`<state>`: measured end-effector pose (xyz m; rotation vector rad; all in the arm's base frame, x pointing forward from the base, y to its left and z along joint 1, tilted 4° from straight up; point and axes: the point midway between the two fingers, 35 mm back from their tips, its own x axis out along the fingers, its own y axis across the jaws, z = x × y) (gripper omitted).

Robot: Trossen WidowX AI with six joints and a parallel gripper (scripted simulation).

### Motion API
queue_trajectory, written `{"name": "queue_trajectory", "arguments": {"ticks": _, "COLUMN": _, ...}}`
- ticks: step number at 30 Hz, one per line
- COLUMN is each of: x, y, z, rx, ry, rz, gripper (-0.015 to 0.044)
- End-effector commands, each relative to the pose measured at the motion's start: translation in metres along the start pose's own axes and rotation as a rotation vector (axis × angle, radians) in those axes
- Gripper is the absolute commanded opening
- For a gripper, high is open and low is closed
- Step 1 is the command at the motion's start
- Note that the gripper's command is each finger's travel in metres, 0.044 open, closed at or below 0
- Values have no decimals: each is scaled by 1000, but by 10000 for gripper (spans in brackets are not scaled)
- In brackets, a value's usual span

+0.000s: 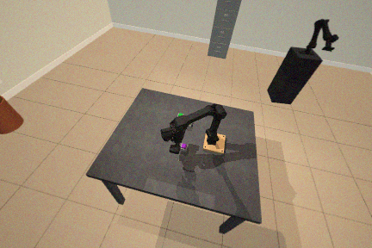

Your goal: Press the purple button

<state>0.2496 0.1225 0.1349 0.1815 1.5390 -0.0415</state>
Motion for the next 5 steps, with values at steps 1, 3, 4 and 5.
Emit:
{"name": "queue_trajectory", "arguments": {"ticks": 1, "x": -16, "y": 29, "z": 10, "rx": 0, "ry": -4, "rz": 2, "gripper": 361}}
{"name": "queue_trajectory", "arguments": {"ticks": 3, "x": -19, "y": 34, "z": 11, "rx": 0, "ry": -4, "rz": 2, "gripper": 400}}
{"name": "queue_trajectory", "arguments": {"ticks": 4, "x": -19, "y": 34, "z": 11, "rx": 0, "ry": -4, "rz": 2, "gripper": 400}}
{"name": "queue_trajectory", "arguments": {"ticks": 5, "x": -19, "y": 34, "z": 11, "rx": 0, "ry": -4, "rz": 2, "gripper": 400}}
